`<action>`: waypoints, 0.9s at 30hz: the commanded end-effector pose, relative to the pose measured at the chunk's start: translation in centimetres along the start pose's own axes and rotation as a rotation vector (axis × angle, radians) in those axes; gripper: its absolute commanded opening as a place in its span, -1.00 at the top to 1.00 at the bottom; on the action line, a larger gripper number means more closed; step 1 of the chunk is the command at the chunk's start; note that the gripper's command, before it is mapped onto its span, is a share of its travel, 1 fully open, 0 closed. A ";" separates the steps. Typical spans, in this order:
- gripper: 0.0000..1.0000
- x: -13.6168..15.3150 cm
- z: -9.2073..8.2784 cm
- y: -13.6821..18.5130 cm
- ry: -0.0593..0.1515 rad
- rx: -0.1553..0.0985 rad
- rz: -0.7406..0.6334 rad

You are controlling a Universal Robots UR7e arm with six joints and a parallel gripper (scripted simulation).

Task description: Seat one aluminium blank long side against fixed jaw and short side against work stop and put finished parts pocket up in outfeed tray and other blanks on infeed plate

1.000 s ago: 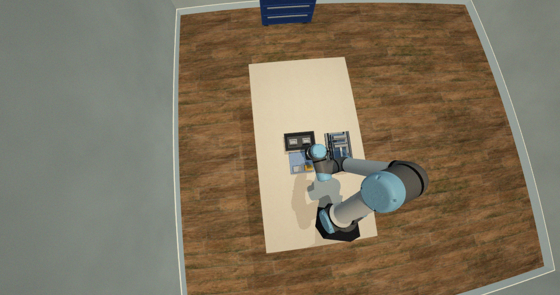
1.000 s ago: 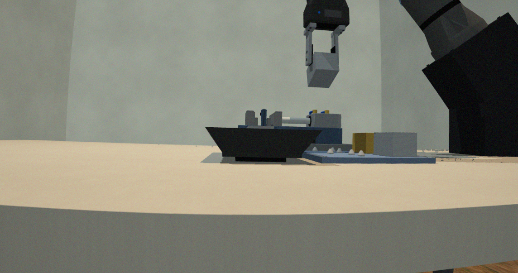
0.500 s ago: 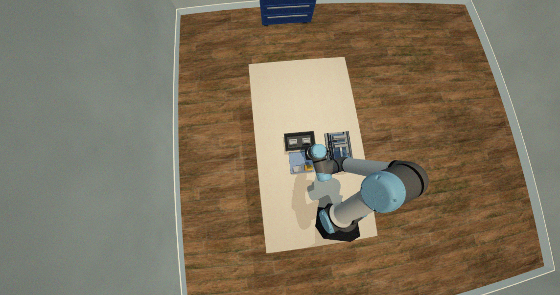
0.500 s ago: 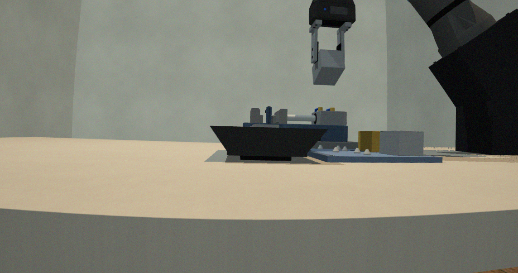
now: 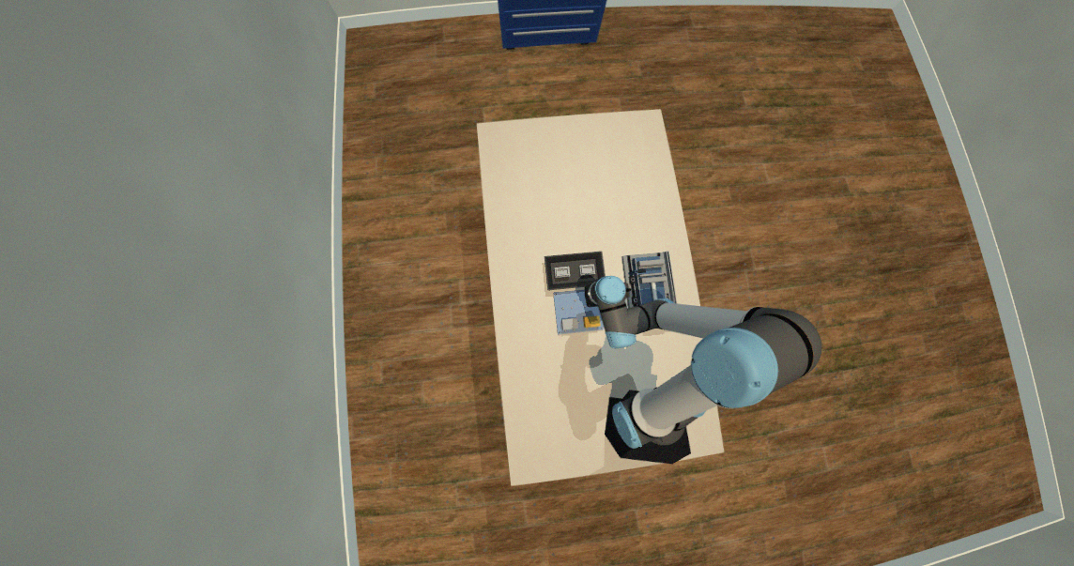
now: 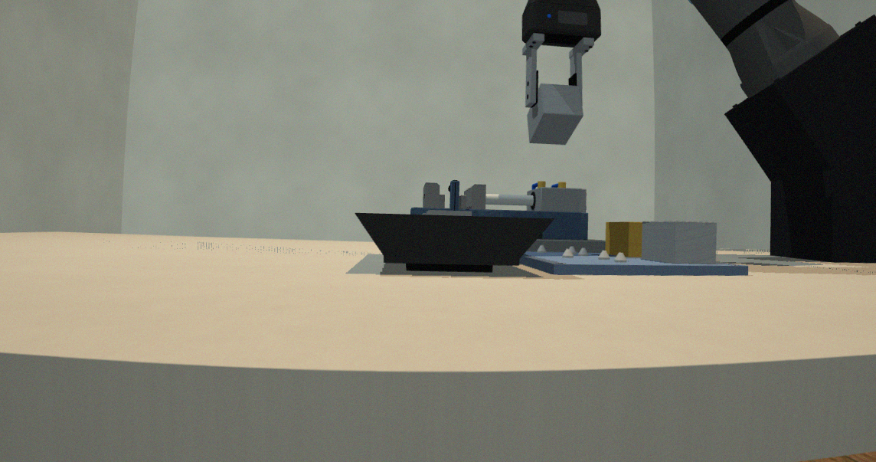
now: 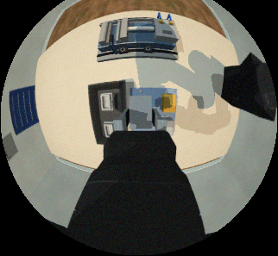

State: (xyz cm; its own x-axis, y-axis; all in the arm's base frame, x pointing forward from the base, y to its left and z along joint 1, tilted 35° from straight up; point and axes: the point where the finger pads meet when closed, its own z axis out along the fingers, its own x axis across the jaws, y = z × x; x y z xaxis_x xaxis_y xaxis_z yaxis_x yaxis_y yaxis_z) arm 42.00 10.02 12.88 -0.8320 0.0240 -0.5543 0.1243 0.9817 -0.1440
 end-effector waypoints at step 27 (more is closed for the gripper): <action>1.00 0.2 0.4 -0.2 0.027 0.218 0.010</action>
State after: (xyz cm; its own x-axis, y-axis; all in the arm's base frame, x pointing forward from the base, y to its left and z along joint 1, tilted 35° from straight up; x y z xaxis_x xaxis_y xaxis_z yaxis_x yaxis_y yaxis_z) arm 41.93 9.85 12.34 -0.8448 0.0352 -0.5339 0.2058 0.9424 -0.2635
